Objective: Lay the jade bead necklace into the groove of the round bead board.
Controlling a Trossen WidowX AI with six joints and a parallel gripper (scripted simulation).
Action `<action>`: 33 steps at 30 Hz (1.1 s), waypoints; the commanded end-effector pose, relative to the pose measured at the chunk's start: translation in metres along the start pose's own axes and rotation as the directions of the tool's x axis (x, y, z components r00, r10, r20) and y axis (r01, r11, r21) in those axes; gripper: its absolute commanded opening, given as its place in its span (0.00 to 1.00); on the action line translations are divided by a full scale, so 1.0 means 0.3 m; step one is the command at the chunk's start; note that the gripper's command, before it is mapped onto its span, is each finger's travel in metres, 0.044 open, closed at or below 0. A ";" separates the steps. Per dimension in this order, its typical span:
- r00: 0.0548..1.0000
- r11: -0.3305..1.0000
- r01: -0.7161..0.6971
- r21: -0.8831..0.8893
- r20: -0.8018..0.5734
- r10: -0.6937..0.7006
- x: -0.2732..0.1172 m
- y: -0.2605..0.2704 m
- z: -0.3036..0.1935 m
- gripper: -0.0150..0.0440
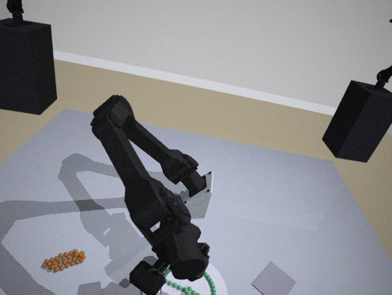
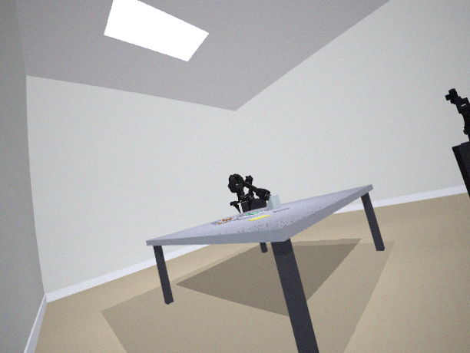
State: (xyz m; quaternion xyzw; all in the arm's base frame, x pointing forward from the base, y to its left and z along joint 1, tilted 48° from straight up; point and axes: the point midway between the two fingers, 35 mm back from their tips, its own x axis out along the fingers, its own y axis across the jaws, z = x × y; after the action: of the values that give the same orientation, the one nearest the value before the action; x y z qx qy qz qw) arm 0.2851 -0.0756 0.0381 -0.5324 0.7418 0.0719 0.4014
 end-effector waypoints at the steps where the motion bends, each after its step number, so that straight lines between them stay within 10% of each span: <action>1: 1.000 1.000 0.006 -0.015 0.007 -0.006 -0.054 0.005 0.025 0.64; 6: 1.000 1.000 0.007 -0.015 0.007 -0.006 -0.016 0.004 0.025 0.46; 33: 1.000 1.000 0.007 -0.015 0.006 -0.007 0.079 0.003 0.024 0.46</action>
State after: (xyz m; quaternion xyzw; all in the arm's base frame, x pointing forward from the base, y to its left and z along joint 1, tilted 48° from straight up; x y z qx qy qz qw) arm 0.2864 -0.0868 0.0192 -0.5354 0.7383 0.0763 0.4030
